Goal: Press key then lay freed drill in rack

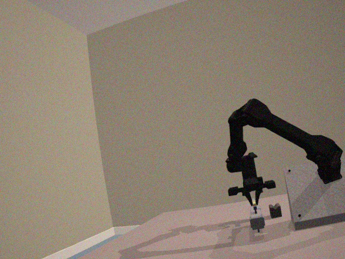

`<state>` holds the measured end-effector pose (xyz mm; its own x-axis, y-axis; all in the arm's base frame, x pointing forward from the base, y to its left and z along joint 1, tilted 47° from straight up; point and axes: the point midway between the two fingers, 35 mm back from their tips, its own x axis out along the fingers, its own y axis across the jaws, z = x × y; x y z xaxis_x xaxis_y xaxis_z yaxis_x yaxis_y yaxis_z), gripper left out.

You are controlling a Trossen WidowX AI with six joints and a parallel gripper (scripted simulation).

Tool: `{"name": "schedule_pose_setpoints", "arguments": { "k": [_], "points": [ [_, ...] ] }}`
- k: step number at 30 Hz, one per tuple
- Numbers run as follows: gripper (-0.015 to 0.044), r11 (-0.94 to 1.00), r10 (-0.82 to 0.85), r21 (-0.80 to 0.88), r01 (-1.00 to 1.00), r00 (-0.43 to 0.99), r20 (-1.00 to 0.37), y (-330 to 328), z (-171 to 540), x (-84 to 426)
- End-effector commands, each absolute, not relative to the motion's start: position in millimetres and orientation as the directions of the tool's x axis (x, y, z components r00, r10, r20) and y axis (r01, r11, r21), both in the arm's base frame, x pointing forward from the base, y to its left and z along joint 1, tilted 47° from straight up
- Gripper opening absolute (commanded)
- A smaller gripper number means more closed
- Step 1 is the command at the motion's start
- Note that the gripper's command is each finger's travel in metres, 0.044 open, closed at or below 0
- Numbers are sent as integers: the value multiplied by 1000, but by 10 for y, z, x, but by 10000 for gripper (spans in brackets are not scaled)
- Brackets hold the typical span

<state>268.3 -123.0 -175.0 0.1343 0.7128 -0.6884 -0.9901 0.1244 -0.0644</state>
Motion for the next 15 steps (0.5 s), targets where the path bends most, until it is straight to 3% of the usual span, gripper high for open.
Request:
{"name": "schedule_pose_setpoints", "arguments": {
  "k": [1,15],
  "points": [
    [0,122,711,-67,-990,134,-691,-1254,-1727,2678],
    [0,122,711,-67,-990,134,-691,-1289,-1676,2670]
  ]
}}
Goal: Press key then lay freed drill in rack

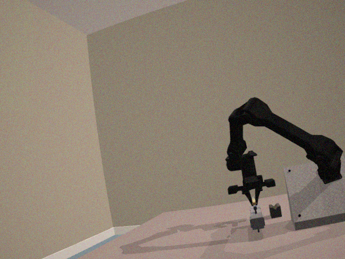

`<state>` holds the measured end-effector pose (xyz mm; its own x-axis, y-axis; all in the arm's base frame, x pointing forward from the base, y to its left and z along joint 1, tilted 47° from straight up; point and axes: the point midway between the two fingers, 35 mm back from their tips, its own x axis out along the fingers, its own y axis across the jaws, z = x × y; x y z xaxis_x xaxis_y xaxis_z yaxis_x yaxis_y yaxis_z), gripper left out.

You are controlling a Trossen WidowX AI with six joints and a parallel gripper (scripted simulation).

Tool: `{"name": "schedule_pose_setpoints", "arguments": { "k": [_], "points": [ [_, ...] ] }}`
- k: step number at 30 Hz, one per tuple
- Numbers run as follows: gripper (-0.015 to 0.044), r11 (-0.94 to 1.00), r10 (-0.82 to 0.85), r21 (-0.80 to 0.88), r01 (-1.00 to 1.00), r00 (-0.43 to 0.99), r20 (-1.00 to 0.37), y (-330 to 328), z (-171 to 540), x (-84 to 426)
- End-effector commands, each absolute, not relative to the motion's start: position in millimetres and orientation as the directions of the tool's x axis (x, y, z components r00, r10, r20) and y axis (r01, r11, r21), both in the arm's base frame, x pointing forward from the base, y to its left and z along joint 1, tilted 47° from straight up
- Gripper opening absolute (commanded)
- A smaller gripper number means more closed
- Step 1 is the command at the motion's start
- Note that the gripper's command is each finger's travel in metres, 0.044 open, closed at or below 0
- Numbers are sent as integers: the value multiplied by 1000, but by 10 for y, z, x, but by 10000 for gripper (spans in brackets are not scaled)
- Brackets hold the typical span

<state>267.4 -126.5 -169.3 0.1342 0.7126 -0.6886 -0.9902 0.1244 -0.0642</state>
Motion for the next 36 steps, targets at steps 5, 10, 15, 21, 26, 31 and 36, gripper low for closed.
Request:
{"name": "schedule_pose_setpoints", "arguments": {
  "k": [5,10,15,21,26,31,36],
  "points": [
    [0,122,710,-67,-990,134,-691,-1301,-1658,2667],
    [0,122,710,-67,-990,134,-691,-1314,-1641,2663],
    [0,122,710,-67,-990,134,-691,-1327,-1625,2660],
    [0,122,710,-67,-990,134,-691,-1343,-1607,2655],
    [0,122,710,-67,-990,134,-691,-1357,-1592,2652],
    [0,122,710,-66,-990,134,-691,-1370,-1579,2648],
    [0,122,710,-66,-990,134,-691,-1384,-1566,2644]
  ]
}}
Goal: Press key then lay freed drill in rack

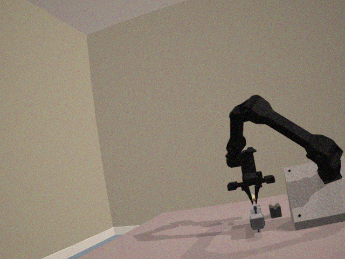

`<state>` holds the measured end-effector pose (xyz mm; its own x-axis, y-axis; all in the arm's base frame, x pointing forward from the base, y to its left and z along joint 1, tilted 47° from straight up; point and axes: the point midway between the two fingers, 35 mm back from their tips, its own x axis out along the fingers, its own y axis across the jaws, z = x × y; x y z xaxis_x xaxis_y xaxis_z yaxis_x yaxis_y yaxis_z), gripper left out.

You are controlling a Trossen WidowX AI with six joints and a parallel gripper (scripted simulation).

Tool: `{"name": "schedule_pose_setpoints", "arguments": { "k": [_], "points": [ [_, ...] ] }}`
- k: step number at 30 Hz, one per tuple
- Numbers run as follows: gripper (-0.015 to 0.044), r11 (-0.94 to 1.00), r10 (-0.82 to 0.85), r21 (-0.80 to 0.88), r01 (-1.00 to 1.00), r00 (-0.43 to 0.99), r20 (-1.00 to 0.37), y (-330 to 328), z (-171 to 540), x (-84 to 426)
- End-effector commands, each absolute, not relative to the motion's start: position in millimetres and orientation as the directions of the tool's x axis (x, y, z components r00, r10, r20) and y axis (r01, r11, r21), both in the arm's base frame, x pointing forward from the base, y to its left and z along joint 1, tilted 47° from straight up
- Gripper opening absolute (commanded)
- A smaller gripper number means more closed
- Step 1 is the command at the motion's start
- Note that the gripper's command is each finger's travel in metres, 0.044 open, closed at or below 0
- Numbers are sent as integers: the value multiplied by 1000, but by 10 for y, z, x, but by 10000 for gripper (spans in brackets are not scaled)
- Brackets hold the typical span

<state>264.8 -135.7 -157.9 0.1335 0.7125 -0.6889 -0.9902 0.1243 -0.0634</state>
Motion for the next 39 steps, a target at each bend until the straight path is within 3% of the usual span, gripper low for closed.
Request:
{"name": "schedule_pose_setpoints", "arguments": {
  "k": [1,39],
  "points": [
    [0,122,710,-66,-990,134,-691,-1387,-1563,2644],
    [0,122,709,-65,-990,132,-693,-1407,-1629,2315]
  ]
}}
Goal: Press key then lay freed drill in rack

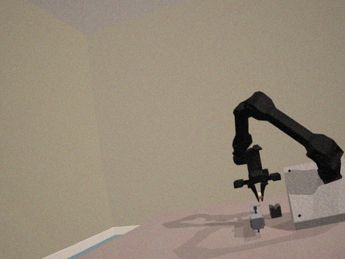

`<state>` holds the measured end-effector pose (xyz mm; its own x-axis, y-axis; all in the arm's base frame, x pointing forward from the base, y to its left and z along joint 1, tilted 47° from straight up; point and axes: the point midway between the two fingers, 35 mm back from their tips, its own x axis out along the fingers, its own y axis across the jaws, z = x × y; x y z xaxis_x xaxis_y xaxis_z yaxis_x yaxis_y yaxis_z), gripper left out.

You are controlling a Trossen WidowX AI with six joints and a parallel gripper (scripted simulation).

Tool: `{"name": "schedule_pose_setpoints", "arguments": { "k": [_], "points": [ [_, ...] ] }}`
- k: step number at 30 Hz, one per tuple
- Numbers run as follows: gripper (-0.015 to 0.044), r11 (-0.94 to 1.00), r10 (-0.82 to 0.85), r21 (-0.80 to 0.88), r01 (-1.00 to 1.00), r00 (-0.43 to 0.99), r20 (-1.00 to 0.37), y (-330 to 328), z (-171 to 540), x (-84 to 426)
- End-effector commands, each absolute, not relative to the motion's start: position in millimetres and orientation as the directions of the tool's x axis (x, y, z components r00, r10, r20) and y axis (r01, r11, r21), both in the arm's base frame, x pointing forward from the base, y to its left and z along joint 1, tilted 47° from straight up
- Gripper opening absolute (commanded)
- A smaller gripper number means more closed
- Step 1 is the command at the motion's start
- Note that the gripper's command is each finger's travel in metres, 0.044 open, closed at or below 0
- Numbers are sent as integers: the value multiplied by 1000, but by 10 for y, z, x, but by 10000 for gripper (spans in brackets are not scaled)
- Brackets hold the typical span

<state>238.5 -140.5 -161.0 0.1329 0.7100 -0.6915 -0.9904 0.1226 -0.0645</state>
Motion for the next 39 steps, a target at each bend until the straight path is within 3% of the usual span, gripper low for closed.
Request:
{"name": "schedule_pose_setpoints", "arguments": {
  "k": [1,39],
  "points": [
    [0,122,709,-65,-990,132,-693,-1407,-1633,2301],
    [0,122,708,-62,-991,131,-694,-1327,-1844,1903]
  ]
}}
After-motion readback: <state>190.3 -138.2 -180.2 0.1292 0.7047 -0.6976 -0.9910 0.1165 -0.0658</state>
